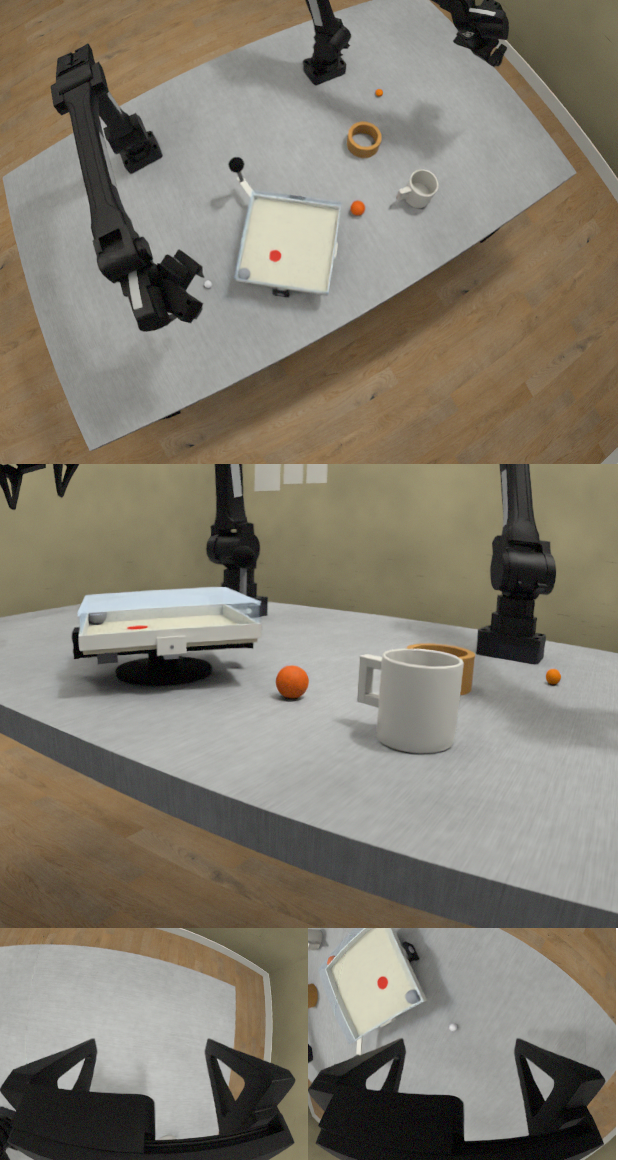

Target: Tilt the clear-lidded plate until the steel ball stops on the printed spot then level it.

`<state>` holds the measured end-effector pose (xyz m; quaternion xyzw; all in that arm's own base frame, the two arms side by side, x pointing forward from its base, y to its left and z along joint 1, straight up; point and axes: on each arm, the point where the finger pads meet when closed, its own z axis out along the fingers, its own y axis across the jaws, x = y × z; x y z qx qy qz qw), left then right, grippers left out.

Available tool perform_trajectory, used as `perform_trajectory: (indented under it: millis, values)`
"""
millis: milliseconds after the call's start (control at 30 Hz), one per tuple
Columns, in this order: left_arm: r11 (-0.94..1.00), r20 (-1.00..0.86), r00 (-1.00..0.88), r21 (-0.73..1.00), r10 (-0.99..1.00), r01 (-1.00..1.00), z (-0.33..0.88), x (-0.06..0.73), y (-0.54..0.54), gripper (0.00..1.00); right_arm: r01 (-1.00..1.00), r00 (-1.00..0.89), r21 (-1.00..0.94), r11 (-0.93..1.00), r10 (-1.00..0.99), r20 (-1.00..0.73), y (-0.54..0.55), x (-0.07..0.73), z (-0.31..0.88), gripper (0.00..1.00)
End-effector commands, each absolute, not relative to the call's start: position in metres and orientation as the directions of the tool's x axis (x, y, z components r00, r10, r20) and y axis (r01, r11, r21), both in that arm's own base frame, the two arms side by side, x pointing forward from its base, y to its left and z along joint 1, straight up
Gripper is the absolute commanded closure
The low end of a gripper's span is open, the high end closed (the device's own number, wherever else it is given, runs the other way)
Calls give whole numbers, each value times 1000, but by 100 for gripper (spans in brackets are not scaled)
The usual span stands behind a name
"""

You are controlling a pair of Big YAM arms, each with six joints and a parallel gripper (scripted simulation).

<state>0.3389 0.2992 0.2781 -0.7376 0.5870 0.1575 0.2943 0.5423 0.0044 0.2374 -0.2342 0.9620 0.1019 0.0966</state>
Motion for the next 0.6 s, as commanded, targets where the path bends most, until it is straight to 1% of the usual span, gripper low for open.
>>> perform_trajectory:
  millis: [0,533,567]
  values:
    - [-136,-580,267,-259,-770,-956,283,340,300,0,-472,-869,144,870,-431,-244,4,543,243,0]
    - [-136,-580,267,-259,-770,-956,283,340,300,0,-472,-869,144,870,-431,-244,4,543,243,0]
    - [-136,-580,267,-259,-770,-956,283,340,300,0,-476,-862,130,870,-432,-267,4,550,254,0]
